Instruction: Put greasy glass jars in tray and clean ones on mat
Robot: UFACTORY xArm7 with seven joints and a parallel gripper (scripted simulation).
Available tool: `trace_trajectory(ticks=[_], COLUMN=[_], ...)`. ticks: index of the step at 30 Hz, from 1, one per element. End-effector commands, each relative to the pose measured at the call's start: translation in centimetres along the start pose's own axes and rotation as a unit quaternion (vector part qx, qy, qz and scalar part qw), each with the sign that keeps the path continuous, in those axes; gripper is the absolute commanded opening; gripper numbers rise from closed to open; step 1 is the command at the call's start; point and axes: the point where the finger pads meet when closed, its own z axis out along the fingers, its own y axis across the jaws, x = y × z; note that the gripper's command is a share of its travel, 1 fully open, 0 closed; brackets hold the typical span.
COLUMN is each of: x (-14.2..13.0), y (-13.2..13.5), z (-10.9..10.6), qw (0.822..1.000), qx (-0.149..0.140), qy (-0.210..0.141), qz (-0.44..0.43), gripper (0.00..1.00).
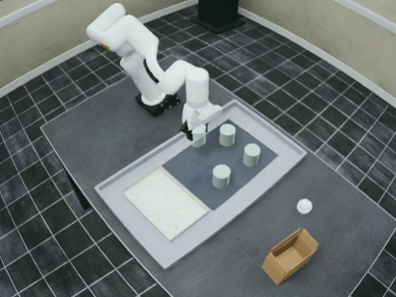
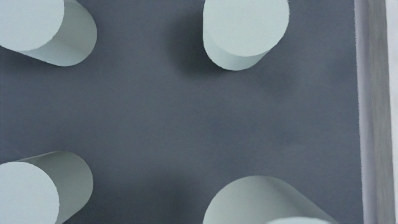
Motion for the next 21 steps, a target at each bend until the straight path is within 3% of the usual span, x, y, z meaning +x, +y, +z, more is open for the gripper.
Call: trace_trajectory(ticks=[1, 21], x=[0.5, 2.3], y=[1.2, 6.8], z=[-0.6, -0.6], qw=[1.0, 1.0], qx=[0.0, 0.0], qy=[0.002, 0.002], qz=[0.001, 0.001], gripper=[0.0, 0.0])
